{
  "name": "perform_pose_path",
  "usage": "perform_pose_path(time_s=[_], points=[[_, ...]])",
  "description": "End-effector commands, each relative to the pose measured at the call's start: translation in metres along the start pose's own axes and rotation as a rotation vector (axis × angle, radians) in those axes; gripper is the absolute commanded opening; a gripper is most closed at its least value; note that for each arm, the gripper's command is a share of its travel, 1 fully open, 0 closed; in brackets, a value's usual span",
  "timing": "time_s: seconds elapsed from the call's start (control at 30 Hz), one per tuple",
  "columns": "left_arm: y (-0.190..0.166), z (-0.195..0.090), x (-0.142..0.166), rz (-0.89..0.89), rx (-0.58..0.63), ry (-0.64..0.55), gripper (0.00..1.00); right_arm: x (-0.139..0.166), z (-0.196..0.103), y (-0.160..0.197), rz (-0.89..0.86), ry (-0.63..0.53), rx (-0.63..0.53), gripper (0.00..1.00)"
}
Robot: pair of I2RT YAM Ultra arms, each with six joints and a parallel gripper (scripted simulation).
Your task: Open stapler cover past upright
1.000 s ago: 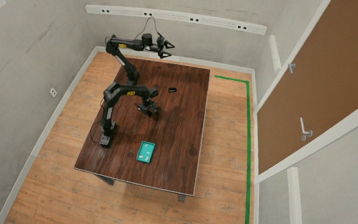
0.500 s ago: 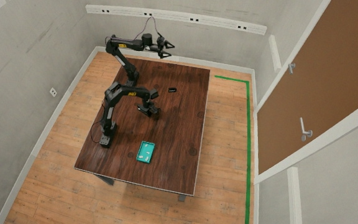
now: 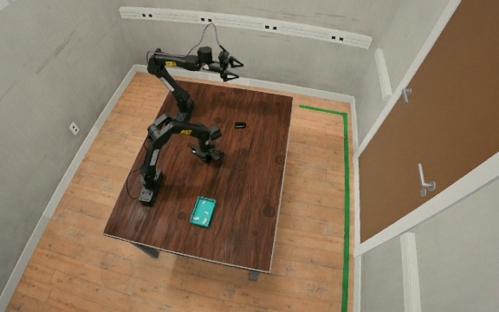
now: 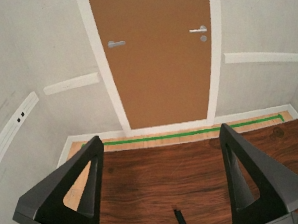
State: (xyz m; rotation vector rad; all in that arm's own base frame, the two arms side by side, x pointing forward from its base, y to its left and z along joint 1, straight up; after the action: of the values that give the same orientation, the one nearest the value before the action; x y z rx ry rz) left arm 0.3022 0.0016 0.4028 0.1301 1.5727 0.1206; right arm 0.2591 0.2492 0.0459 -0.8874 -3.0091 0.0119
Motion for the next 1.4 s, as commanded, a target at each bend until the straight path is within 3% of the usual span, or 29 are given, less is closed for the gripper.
perform_pose_path(time_s=[0.0, 0.03, 0.27, 0.67, 0.7, 0.73, 1.0, 1.3, 1.37], points=[[0.001, -0.001, -0.007, -0.002, -0.008, -0.015, 1.00, -0.004, 0.000, 0.000, 0.017, -0.006, -0.023, 0.62], [0.001, -0.001, -0.007, -0.002, -0.008, -0.015, 1.00, -0.004, 0.000, 0.000, 0.017, -0.006, -0.023, 0.53], [0.001, -0.001, -0.007, -0.002, -0.008, -0.015, 1.00, -0.004, -0.001, 0.002, 0.017, -0.007, -0.028, 0.49], [0.001, -0.001, -0.007, -0.002, -0.008, -0.015, 1.00, -0.001, -0.003, 0.001, 0.018, -0.008, -0.032, 0.32], [0.001, -0.001, -0.007, -0.002, -0.008, -0.015, 1.00, -0.001, -0.003, 0.001, 0.018, -0.008, -0.032, 0.21], [0.001, -0.001, -0.007, -0.002, -0.008, -0.015, 1.00, -0.001, -0.003, 0.001, 0.018, -0.008, -0.032, 0.32], [-0.009, 0.000, -0.012, 0.097, 0.011, -0.002, 1.00, -0.001, -0.003, 0.001, 0.011, -0.005, -0.021, 0.33], [-0.101, -0.019, -0.061, 0.413, 0.292, -0.129, 1.00, -0.001, -0.003, 0.001, 0.011, -0.005, -0.021, 0.33], [-0.101, -0.019, -0.061, 0.413, 0.292, -0.129, 1.00, -0.001, -0.003, 0.001, 0.011, -0.005, -0.021, 0.33]])
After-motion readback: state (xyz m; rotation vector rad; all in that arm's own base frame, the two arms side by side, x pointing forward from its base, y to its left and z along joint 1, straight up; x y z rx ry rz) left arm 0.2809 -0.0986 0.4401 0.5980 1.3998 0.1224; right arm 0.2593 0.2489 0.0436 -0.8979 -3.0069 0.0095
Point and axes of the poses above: on each arm, the point where the finger pads meet when closed, its own z axis out along the fingers, its own y axis across the jaws, x = y × z, the point moved 8 cm from there along -z, back along the fingers, and after that the axes turned 9 degrees about z, right-handed, at the moved point
